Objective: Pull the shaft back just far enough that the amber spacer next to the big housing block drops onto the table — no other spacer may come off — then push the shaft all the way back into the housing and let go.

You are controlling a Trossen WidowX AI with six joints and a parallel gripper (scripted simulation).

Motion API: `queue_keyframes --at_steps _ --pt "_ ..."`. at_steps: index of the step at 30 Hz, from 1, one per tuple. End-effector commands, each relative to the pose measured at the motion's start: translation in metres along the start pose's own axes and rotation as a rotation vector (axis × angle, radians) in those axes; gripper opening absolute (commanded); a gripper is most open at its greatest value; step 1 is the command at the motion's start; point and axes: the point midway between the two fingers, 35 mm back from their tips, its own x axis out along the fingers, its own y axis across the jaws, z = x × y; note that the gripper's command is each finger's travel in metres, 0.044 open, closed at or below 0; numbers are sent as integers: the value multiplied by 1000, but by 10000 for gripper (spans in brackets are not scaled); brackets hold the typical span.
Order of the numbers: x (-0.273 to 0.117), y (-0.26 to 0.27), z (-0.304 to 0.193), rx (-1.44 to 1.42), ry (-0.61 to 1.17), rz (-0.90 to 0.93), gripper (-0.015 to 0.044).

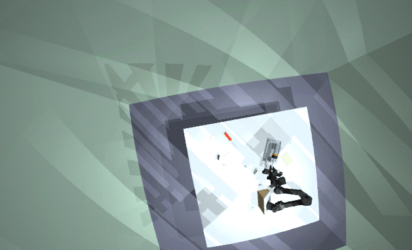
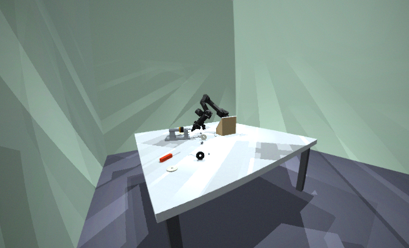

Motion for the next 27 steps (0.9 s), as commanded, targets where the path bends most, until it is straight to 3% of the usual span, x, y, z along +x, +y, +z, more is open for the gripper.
queue_keyframes --at_steps 1,27 --pt "-2 -1 1 2 0 -3 0" --pt "-4 -1 3 2 0 -3 0"
